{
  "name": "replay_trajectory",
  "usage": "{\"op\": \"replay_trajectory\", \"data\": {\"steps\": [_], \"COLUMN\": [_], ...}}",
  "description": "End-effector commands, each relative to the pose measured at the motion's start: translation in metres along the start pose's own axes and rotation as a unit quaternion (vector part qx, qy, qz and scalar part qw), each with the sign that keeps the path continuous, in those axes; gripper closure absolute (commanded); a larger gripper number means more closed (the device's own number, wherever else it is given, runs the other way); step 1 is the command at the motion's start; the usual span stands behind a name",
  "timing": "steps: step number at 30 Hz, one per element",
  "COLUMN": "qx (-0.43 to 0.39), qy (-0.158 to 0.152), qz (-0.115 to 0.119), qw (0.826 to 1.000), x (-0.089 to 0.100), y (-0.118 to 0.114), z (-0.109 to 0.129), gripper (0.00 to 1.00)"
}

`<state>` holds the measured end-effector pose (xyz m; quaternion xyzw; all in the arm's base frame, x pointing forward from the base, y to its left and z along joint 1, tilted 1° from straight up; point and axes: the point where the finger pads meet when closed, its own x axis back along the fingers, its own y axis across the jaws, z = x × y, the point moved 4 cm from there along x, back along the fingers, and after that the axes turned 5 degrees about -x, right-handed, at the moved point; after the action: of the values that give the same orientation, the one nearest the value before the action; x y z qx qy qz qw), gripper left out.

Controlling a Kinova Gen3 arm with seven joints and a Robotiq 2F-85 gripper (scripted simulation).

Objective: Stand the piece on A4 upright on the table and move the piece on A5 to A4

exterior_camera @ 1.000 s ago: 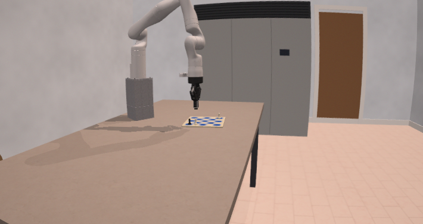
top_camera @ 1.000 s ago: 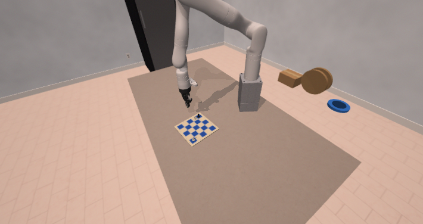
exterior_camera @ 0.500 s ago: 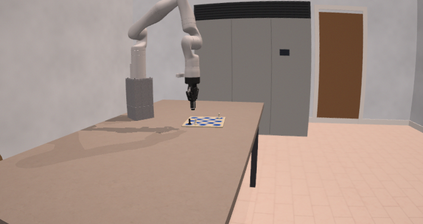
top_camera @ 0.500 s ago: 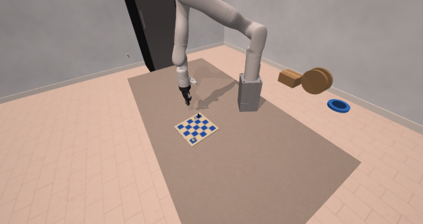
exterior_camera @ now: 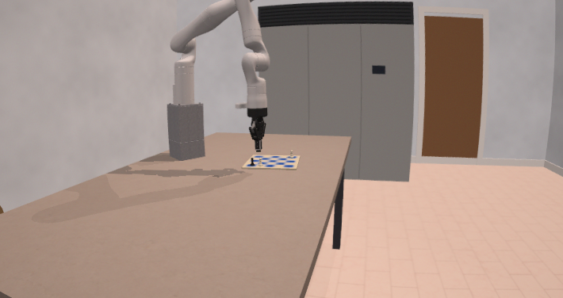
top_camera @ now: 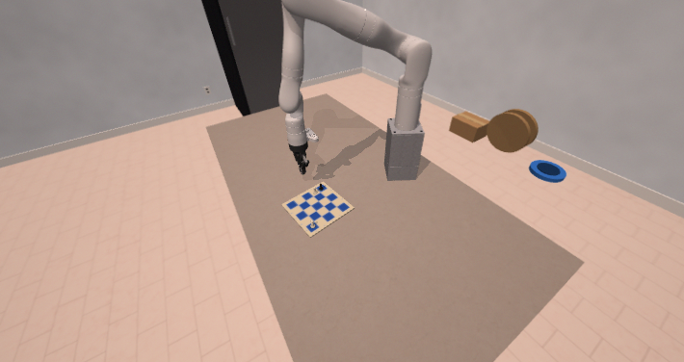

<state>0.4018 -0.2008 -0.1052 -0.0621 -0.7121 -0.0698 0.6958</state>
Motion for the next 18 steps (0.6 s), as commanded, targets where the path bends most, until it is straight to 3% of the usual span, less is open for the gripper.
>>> {"op": "replay_trajectory", "data": {"steps": [1, 18], "qx": [-0.001, -0.001], "qy": [0.007, 0.007], "qz": [-0.002, -0.002], "qw": [1.000, 1.000], "x": [-0.017, -0.073], "y": [0.000, 0.000], "z": [0.005, 0.006], "gripper": [1.00, 1.00]}}
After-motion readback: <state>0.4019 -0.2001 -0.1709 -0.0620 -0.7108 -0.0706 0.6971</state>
